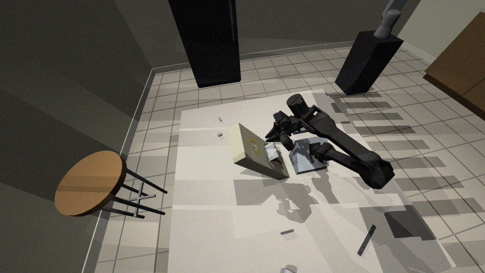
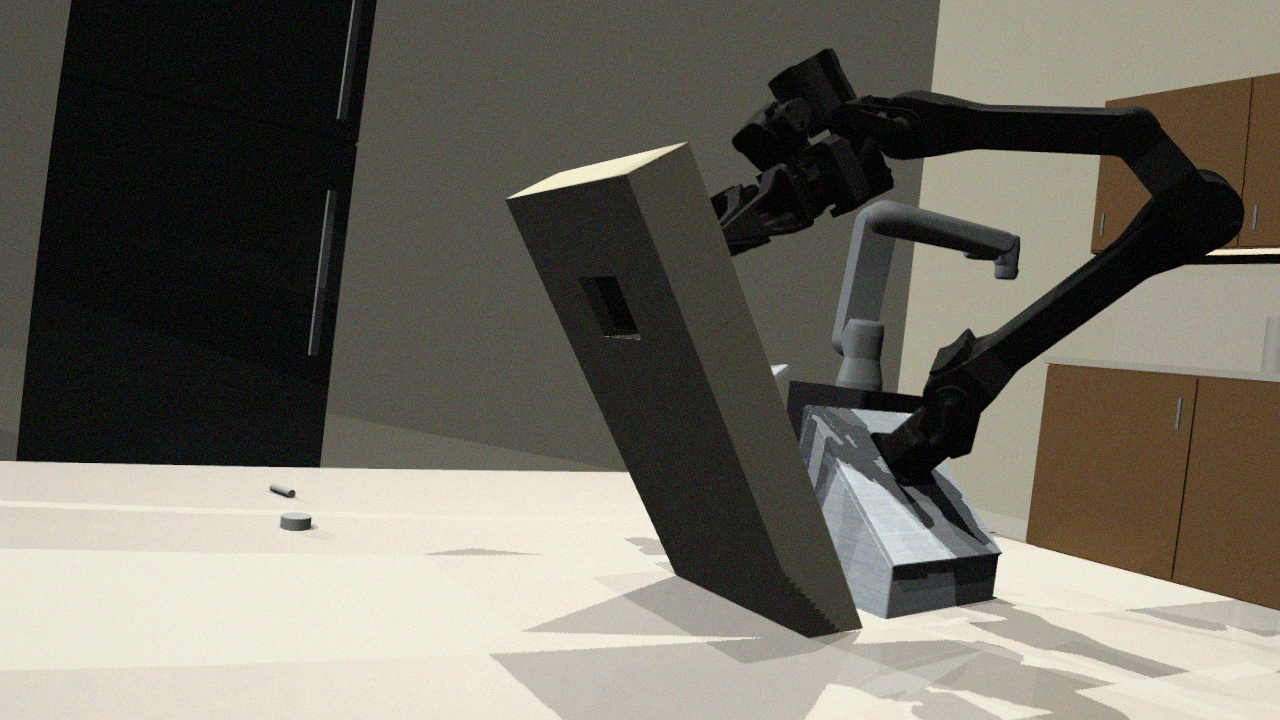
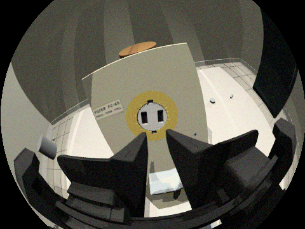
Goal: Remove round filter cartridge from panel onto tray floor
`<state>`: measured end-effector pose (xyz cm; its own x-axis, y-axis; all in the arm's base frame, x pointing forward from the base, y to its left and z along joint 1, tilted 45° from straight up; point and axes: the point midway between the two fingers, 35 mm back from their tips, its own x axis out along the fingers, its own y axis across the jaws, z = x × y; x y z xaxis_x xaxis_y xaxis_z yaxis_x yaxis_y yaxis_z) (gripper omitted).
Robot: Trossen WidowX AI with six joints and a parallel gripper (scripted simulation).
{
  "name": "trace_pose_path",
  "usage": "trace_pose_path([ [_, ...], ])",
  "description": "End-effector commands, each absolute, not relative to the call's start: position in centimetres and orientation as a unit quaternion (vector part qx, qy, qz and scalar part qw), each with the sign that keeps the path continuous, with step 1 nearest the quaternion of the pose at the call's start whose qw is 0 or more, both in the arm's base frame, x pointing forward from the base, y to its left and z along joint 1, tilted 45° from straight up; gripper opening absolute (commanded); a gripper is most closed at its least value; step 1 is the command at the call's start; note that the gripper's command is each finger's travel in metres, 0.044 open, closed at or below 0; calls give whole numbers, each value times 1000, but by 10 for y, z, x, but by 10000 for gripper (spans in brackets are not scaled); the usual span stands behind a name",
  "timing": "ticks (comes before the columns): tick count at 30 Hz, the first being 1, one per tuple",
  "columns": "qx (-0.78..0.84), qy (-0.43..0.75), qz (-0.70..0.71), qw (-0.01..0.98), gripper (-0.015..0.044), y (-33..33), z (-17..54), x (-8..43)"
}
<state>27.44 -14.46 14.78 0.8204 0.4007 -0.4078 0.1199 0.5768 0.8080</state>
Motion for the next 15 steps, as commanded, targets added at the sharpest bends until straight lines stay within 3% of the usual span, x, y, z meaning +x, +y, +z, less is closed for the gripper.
trace_pose_path([
  [1,459,288,86,836,92,-143,146,275],
  [15,457,292,85,836,92,-136,136,292],
])
